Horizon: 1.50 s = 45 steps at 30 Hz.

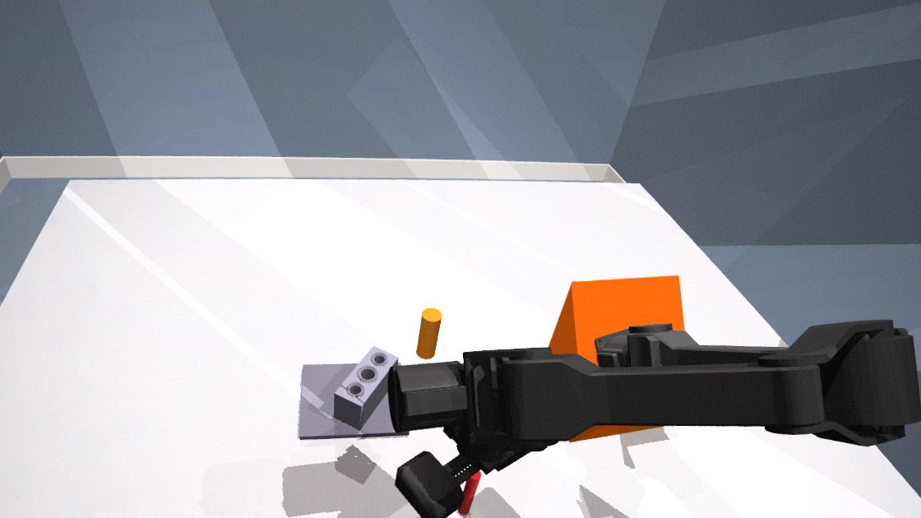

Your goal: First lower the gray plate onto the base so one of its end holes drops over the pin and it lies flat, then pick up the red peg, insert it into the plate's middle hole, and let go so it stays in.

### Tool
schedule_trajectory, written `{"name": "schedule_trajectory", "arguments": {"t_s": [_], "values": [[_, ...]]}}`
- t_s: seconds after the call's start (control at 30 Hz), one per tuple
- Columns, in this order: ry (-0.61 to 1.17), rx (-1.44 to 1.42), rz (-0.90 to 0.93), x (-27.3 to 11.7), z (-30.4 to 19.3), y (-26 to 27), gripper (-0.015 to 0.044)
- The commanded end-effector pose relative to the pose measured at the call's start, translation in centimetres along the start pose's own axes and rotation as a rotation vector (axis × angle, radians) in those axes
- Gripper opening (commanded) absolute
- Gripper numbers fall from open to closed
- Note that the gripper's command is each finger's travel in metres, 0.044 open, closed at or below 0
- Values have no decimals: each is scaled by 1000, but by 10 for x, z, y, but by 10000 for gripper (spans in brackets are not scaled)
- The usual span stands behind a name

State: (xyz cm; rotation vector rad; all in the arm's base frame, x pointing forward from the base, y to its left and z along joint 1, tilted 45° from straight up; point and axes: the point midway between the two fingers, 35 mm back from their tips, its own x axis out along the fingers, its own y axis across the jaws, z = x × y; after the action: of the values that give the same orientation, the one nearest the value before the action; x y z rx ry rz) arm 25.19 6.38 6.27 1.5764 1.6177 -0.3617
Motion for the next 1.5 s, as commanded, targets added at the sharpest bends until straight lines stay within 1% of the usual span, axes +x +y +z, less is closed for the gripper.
{"name": "schedule_trajectory", "arguments": {"t_s": [0.0,0.03,0.57,0.67,1.03,1.47], "values": [[9,7,-1,6,-1,-2,440],[9,7,-1,6,-1,-2,440],[9,7,-1,6,-1,-2,20],[9,7,-1,6,-1,-2,0],[8,7,-1,3,-1,-1,0],[-3,8,-6,-34,5,2,0]]}}
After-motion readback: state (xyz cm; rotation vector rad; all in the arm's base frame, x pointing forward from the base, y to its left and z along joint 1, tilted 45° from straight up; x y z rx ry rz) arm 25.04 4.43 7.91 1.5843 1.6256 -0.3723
